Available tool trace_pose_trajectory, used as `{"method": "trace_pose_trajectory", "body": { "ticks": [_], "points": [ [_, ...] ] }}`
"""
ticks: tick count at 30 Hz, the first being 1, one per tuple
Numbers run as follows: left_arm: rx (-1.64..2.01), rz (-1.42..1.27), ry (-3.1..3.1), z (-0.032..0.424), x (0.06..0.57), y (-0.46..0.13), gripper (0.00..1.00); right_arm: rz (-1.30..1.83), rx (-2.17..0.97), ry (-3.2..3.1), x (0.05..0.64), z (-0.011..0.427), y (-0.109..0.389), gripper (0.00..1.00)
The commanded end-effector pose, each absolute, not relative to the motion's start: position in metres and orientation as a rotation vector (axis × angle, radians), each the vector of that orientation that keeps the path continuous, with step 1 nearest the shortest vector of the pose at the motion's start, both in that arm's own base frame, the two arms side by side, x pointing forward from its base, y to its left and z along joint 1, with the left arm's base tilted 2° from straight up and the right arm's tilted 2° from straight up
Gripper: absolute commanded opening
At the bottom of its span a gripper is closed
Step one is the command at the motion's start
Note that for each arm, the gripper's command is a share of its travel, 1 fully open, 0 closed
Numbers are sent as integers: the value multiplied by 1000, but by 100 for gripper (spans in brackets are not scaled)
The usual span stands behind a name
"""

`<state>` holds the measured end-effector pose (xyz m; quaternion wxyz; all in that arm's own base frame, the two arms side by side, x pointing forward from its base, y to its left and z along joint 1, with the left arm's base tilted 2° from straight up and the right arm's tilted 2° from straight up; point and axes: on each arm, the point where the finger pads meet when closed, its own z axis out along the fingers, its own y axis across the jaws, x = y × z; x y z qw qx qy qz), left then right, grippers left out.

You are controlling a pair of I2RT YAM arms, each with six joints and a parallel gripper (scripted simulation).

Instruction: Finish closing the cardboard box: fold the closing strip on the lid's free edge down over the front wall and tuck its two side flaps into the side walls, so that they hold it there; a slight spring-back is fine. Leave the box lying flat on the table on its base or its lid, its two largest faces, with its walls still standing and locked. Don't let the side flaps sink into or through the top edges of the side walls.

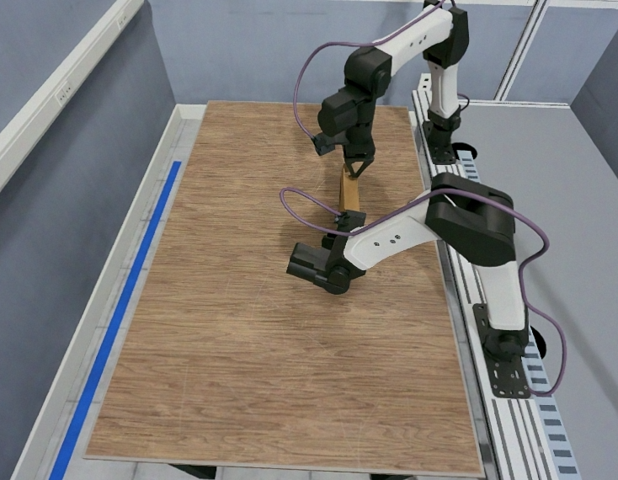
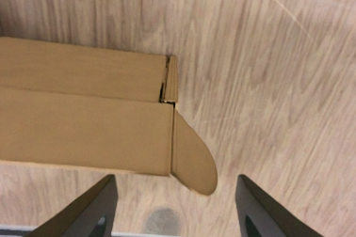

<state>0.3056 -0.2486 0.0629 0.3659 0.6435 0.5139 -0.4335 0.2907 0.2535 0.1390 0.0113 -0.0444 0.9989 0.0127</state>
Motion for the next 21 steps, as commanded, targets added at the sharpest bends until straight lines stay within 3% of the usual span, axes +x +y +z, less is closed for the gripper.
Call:
{"method": "trace_pose_trajectory", "body": {
  "ticks": [1, 21],
  "points": [
    [1670, -1080, 1272, 78, 304, -252, 45, 62, -134, 3101, 292, 144, 251, 54],
    [1670, -1080, 1272, 78, 304, -252, 45, 45, -135, 3116, 298, 140, 254, 54]
  ]
}}
